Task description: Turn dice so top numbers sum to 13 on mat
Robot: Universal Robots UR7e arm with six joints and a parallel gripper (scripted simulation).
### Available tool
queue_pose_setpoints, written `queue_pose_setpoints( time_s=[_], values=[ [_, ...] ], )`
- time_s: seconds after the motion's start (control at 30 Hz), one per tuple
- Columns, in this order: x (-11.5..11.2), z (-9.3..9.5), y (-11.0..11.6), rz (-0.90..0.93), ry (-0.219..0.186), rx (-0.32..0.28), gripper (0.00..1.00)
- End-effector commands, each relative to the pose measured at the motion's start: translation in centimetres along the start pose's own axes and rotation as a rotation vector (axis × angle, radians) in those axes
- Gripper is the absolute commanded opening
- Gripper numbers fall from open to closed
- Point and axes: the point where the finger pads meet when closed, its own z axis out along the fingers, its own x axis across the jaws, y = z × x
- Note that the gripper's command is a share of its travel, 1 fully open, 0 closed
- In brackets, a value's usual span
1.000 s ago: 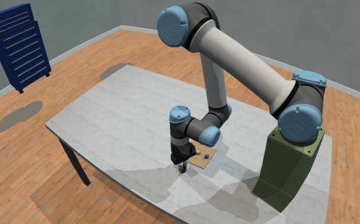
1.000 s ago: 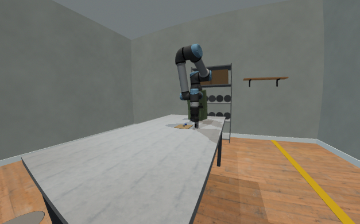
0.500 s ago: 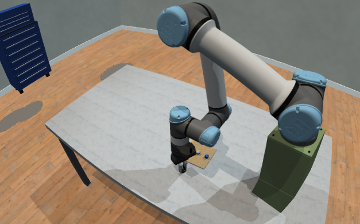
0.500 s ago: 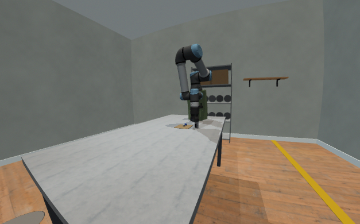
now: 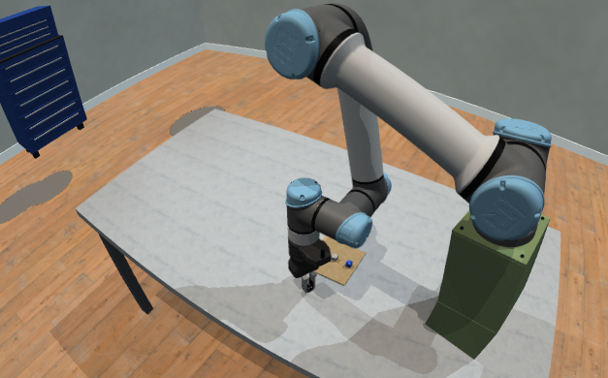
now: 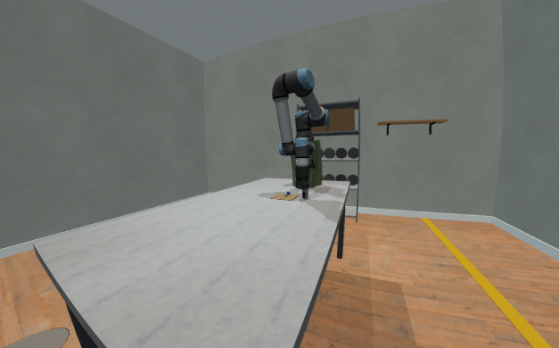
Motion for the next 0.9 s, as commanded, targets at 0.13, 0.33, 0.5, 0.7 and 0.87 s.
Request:
queue_pose_setpoints(
  time_s=[0.13, 0.33, 0.5, 0.7, 0.87],
  values=[
    [0.0, -1.5, 0.1, 0.0, 0.001, -0.001, 0.34],
    [0.0, -3.2, 0.1, 0.0, 0.001, -0.001, 0.34],
    [0.0, -5.6, 0.0, 0.0, 0.001, -0.001, 0.34],
    [0.0, -8.2, 0.0, 0.0, 0.001, -0.001, 0.34],
    [0.0, -9.1, 0.0, 0.0, 0.001, -0.001, 0.34]
  ],
)
